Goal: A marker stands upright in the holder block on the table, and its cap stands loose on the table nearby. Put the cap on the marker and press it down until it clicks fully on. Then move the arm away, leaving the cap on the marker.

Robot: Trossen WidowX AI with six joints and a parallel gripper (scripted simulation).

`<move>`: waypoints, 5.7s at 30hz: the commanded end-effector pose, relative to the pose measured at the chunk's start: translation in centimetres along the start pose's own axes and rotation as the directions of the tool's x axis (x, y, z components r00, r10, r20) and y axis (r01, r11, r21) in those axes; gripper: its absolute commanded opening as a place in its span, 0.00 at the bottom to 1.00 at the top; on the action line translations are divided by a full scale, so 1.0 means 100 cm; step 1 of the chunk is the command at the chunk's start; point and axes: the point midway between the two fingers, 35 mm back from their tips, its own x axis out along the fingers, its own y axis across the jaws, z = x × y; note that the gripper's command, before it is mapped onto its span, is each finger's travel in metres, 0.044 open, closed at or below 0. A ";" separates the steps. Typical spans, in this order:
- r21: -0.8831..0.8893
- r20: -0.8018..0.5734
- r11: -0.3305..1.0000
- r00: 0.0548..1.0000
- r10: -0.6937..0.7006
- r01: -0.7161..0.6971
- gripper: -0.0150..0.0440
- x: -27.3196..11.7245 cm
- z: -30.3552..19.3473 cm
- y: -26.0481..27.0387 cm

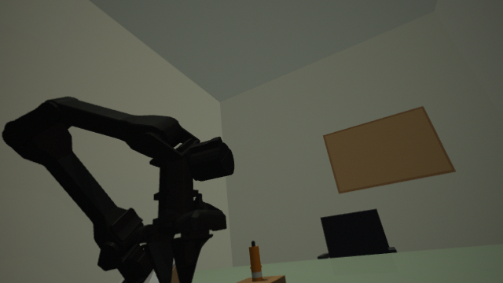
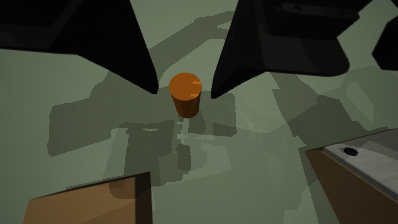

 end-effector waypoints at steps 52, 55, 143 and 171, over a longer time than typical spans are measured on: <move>-0.002 -0.004 1.000 1.000 -0.003 0.003 0.25 -0.018 0.000 0.000; -0.003 -0.005 1.000 1.000 -0.003 0.003 0.25 -0.025 0.000 0.001; 0.000 0.000 1.000 1.000 -0.005 0.005 0.25 -0.047 0.122 -0.058; 0.004 0.000 1.000 1.000 0.001 -0.001 0.70 -0.027 0.121 -0.057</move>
